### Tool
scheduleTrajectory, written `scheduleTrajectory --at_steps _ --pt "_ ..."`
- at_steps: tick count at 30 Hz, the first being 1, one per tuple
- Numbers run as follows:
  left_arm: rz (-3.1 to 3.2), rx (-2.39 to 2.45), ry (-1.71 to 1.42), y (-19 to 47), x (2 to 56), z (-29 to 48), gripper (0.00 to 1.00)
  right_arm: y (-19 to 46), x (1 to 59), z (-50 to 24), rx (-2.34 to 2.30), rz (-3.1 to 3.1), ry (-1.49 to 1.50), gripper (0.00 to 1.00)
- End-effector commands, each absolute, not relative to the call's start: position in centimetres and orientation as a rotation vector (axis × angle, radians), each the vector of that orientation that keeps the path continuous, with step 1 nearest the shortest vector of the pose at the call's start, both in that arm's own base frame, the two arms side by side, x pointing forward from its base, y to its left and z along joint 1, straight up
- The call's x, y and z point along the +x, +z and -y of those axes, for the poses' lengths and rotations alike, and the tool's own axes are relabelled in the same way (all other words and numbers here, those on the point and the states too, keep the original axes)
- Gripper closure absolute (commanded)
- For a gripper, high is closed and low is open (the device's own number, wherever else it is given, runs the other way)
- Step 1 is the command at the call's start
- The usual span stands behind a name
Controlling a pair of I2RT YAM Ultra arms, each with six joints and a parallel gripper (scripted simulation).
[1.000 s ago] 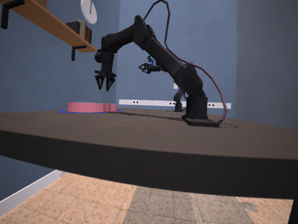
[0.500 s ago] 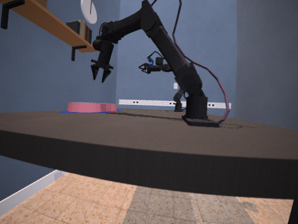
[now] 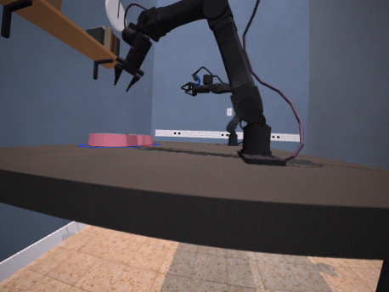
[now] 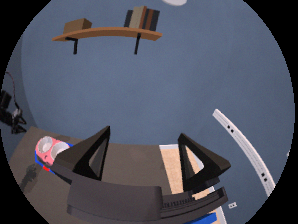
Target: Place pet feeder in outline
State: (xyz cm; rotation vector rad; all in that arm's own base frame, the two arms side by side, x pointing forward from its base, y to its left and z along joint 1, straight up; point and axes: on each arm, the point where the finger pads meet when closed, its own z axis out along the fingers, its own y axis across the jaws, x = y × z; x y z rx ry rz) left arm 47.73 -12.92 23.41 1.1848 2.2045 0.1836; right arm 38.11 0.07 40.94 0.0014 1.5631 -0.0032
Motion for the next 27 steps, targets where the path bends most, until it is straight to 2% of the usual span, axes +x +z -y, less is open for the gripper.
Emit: scheduleTrajectory --at_steps 1,8,9,10,16,22,23,27 --pt "-2.126 1.057 0.196 26.0 48.6 12.8 0.53 42.9 37.9 -0.2 0.003 -1.52 0.007 0.0" --pt "-2.006 0.691 0.168 33.5 48.0 8.5 0.53 42.5 38.1 -0.2 0.002 -1.531 0.008 0.0" --pt "-2.081 0.776 0.138 27.9 48.1 10.8 0.53 42.8 38.0 -0.1 0.005 -1.521 0.006 0.0" --pt "-2.03 0.735 0.182 31.0 47.5 9.3 0.53 42.6 38.1 -0.1 0.006 -1.526 0.005 0.0" --pt "-1.918 0.504 0.154 35.1 46.4 6.7 0.53 42.0 38.4 0.0 0.006 -1.549 0.006 0.0" --pt "-1.791 0.305 0.095 38.9 44.4 4.4 0.53 43.9 37.0 0.2 0.008 -1.488 0.003 0.0" --pt "-1.883 0.381 0.078 34.5 45.4 6.1 0.53 43.3 37.6 0.2 0.01 -1.507 0.001 0.0" --pt "-1.738 0.23 0.085 39.4 42.9 3.3 0.53 42.9 37.7 0.0 0.005 -1.519 0.007 0.0"
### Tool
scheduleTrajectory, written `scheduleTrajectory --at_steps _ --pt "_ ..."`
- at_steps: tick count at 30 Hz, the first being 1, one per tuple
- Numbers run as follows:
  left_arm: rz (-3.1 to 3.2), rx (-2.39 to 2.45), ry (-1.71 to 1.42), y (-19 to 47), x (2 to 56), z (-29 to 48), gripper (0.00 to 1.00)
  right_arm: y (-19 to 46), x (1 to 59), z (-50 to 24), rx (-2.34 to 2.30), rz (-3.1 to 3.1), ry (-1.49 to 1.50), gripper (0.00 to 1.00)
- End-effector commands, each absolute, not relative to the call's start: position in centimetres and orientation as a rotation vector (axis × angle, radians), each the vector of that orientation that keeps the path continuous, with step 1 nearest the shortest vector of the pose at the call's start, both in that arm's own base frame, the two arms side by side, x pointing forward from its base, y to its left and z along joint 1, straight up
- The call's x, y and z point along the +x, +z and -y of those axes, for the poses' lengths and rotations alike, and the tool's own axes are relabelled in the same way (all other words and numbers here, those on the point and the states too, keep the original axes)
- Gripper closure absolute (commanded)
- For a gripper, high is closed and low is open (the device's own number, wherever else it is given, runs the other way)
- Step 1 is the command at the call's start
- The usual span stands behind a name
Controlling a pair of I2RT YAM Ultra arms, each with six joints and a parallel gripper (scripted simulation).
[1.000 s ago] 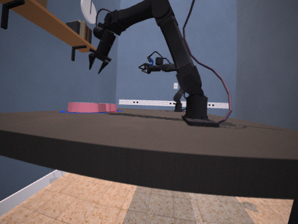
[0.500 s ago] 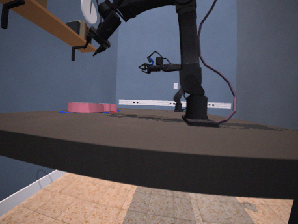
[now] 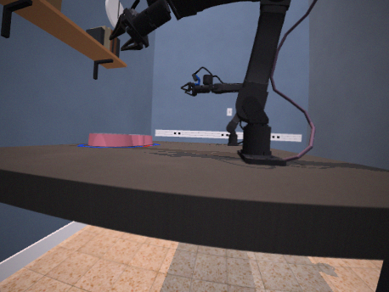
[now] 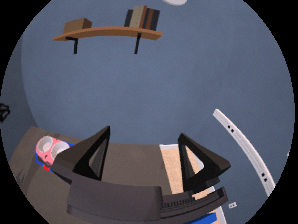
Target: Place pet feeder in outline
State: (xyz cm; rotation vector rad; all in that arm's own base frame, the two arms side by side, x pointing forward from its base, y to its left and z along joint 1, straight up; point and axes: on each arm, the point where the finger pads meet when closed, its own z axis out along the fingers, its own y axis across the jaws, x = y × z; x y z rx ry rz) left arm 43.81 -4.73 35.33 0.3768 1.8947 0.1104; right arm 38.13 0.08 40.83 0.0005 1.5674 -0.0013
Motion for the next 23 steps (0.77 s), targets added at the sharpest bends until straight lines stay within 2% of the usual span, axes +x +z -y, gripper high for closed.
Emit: scheduleTrajectory --at_steps 1,4,5,6,12,17,19,23 --pt "-1.701 0.185 0.068 40.1 42.3 2.8 0.53 42.9 37.7 0.0 0.005 -1.522 0.007 0.0" --pt "-1.617 0.082 0.019 42.2 40.2 1.2 0.53 42.7 37.9 0.0 0.005 -1.526 0.007 0.0" --pt "-1.683 0.111 0.016 38.8 41.6 2.2 0.53 42.9 37.9 0.1 0.007 -1.516 0.005 0.0" --pt "-1.635 0.098 0.035 40.7 40.3 1.6 0.53 42.8 38.0 0.1 0.007 -1.521 0.005 0.0" --pt "-1.511 -0.014 -0.009 42.8 38.1 0.0 0.53 42.4 38.2 0.1 0.007 -1.535 0.005 0.0" --pt "-1.515 -0.021 -0.011 42.1 37.7 -0.2 0.53 42.5 38.0 0.0 0.007 -1.532 0.005 0.0" --pt "-1.459 -0.017 0.019 44.9 36.7 -0.7 0.53 43.1 37.6 -0.1 0.006 -1.513 0.007 0.0" --pt "-1.466 -0.012 0.009 44.8 37.1 -0.4 0.53 43.2 37.6 -0.1 0.006 -1.51 0.007 0.0"
